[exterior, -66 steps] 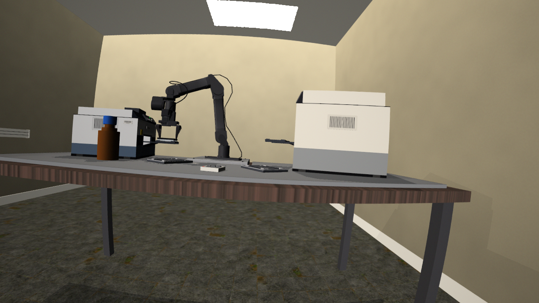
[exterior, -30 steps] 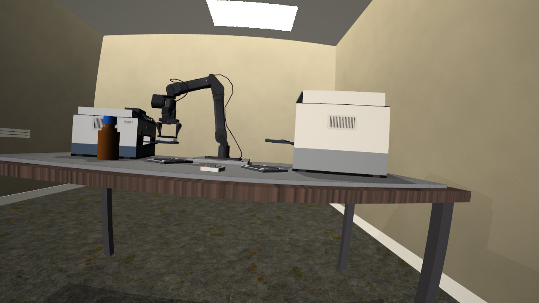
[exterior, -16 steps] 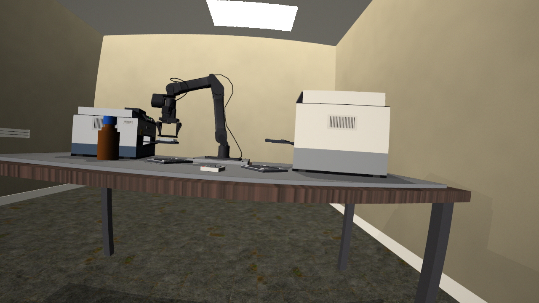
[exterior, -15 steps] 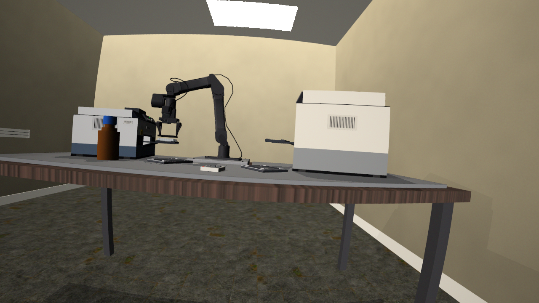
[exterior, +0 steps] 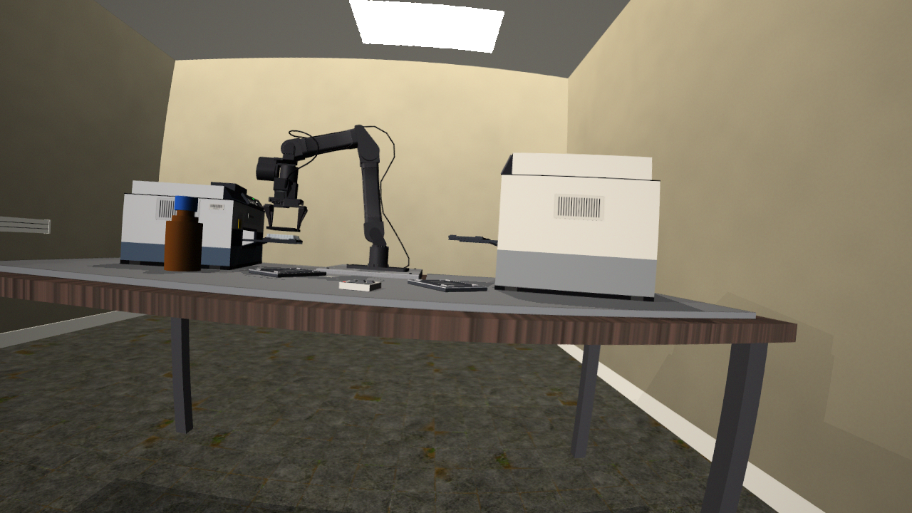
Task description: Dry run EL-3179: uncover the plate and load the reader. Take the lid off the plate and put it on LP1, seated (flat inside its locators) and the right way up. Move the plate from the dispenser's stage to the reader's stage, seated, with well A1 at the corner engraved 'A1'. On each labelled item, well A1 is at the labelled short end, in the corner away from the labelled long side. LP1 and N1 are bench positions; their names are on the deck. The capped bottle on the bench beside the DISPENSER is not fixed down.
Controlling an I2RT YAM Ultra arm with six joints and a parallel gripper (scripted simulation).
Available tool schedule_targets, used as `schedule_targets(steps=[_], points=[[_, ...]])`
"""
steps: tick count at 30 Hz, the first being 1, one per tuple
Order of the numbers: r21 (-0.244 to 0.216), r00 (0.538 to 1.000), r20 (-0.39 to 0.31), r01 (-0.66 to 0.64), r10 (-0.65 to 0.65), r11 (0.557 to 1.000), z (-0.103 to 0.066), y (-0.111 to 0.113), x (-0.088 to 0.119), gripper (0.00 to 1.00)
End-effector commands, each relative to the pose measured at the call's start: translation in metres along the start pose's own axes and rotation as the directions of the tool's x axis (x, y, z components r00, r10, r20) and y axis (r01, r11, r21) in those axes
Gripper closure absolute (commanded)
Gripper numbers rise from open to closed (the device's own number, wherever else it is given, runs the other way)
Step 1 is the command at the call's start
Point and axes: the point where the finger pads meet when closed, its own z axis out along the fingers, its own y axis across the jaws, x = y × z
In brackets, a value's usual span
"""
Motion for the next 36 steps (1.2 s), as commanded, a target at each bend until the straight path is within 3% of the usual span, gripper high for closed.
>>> schedule_targets(steps=[1, 8, 25, 36], points=[[0.021, 1.000, 0.017, 0.006, -0.007, 1.000, -0.012, -0.003, -0.002, 0.15], [-0.006, 1.000, 0.017, 0.006, -0.005, 1.000, -0.009, -0.002, -0.002, 0.15], [0.035, 1.000, 0.017, 0.003, -0.004, 0.999, -0.023, -0.002, -0.001, 0.15], [0.013, 1.000, 0.017, 0.002, -0.002, 1.000, -0.021, -0.002, -0.001, 0.15]])
